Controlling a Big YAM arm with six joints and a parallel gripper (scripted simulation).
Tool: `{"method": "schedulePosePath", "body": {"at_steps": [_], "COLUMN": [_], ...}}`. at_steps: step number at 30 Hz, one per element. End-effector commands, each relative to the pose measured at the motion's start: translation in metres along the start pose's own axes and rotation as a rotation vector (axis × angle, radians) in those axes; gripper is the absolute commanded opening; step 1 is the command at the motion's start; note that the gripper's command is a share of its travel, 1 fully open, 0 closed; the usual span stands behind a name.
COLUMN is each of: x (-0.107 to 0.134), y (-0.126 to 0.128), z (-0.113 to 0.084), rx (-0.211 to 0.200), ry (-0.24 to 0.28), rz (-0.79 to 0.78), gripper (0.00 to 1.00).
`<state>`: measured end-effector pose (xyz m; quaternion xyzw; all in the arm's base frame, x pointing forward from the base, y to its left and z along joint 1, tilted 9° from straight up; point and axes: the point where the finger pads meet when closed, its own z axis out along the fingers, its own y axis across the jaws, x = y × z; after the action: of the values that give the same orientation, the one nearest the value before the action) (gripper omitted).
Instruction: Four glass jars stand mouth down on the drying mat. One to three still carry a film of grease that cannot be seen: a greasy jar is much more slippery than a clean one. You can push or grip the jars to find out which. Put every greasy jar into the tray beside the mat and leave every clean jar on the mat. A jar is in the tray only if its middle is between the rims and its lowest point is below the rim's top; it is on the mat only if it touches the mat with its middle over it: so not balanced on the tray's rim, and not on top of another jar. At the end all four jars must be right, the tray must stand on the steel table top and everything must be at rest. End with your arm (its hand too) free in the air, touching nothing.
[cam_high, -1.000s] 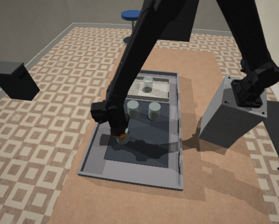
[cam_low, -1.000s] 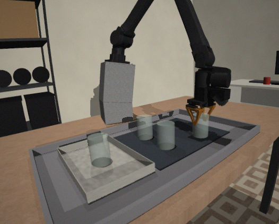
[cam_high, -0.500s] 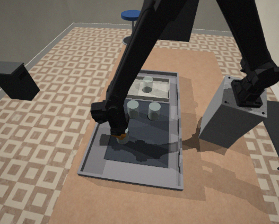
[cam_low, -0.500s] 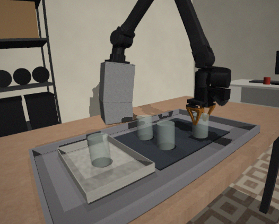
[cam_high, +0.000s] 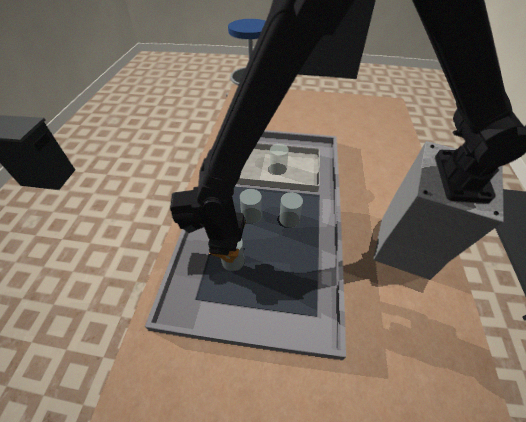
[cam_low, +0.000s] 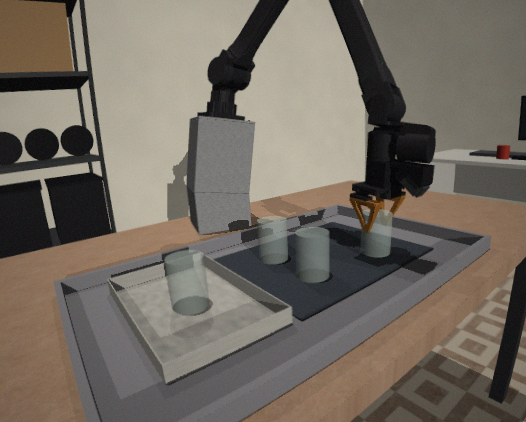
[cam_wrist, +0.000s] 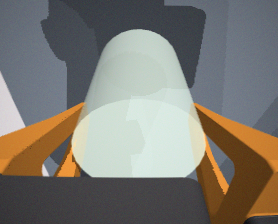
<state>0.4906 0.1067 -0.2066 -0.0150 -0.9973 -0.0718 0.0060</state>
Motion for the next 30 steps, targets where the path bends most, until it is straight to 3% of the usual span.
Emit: {"method": "schedulePosePath", "body": {"at_steps": [1, 30], "x": [-0.020, -0.017], "y": [0.010, 0.009], "z": [-0.037, -0.102], "rx": [-0.010, -0.010], "ry": [-0.056, -0.056], "rz": [-0.010, -0.010], "gripper": [0.00, 0.00]}}
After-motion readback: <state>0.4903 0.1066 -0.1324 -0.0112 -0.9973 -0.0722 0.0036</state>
